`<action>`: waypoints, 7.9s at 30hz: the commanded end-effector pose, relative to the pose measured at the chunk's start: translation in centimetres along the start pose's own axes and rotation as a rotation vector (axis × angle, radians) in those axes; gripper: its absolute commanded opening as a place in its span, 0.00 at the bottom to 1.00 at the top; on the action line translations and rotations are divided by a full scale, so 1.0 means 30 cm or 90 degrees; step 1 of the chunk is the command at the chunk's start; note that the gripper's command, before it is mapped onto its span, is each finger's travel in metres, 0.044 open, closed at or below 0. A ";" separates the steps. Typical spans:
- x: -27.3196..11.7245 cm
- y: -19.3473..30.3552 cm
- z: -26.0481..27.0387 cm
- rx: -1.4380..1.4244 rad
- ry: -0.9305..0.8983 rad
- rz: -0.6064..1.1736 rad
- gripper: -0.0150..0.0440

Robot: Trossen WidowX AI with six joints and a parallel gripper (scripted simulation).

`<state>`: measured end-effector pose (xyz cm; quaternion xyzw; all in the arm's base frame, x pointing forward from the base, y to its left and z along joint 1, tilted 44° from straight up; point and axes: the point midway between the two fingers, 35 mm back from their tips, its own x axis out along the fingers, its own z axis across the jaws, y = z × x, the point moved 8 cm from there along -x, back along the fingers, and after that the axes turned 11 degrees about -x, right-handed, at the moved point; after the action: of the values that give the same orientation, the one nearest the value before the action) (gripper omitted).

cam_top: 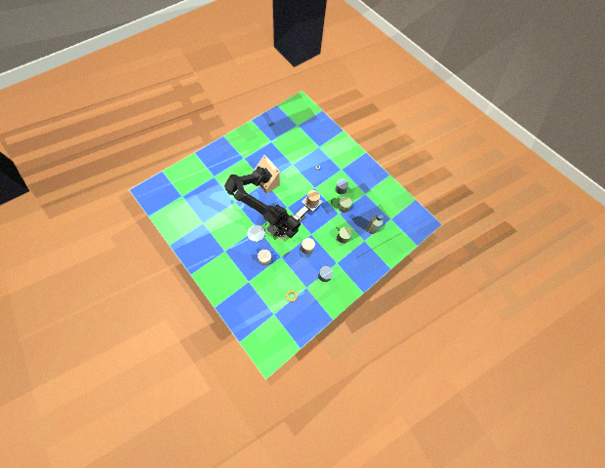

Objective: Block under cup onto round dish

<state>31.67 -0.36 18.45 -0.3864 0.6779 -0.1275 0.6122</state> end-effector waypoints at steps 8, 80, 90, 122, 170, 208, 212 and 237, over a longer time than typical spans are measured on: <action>-0.060 -0.007 0.009 0.009 -0.009 -0.003 0.25; -0.265 0.001 -0.016 0.005 -0.004 -0.008 0.25; -0.265 0.001 -0.016 0.005 -0.004 -0.008 0.25; -0.206 -0.091 -0.108 0.007 -0.004 0.016 0.25; 0.107 -0.225 -0.781 0.007 -0.001 -0.016 0.25; 0.212 -0.230 -0.785 0.009 0.001 -0.020 0.88; 0.148 -0.230 -0.779 0.009 0.000 -0.017 1.00; -0.003 -0.224 -0.624 -0.089 -0.073 0.016 0.69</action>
<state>14.79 -11.22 27.44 -0.4249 0.6517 -0.0801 0.6232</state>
